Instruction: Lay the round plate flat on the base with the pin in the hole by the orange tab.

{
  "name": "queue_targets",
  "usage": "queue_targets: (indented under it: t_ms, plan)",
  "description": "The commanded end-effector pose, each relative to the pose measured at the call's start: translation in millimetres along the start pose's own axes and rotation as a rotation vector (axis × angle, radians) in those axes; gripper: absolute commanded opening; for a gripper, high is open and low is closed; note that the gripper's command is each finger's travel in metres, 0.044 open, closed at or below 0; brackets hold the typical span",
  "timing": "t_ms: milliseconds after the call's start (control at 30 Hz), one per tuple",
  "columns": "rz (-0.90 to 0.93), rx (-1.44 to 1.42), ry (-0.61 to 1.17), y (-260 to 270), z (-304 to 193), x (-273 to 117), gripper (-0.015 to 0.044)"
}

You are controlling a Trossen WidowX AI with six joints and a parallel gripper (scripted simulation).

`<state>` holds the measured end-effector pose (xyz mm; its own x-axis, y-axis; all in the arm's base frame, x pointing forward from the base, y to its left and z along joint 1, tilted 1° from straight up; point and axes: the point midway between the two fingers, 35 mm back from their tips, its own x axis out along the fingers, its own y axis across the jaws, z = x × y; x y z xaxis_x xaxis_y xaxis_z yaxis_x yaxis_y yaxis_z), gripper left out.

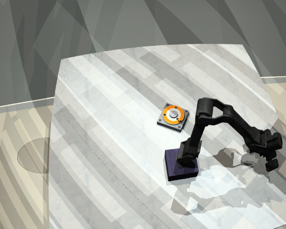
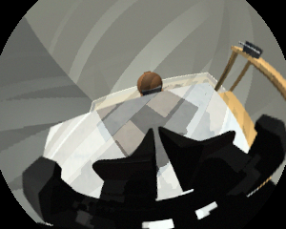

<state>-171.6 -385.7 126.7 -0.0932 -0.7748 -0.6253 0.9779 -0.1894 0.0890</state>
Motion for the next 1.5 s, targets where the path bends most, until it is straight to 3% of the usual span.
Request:
queue_targets:
  t_ms: [0,167,300,433,700,1100,1467]
  plan:
    - [0.08,-0.045,0.071,53.7,-11.7,5.2,0.0]
    - [0.219,-0.166,0.197,142.6,-41.4,1.2,0.0]
    - [0.282,-0.238,0.261,183.2,-61.0,-7.8,0.0]
    - [0.374,-0.368,0.362,240.5,-97.5,-30.9,0.0]
    - [0.496,-0.596,0.503,307.0,-161.1,-84.7,0.0]
    - [0.617,-1.035,0.642,339.5,-250.2,-173.3,0.0]
    - [0.65,-1.471,0.738,310.4,-321.8,-261.7,0.0]
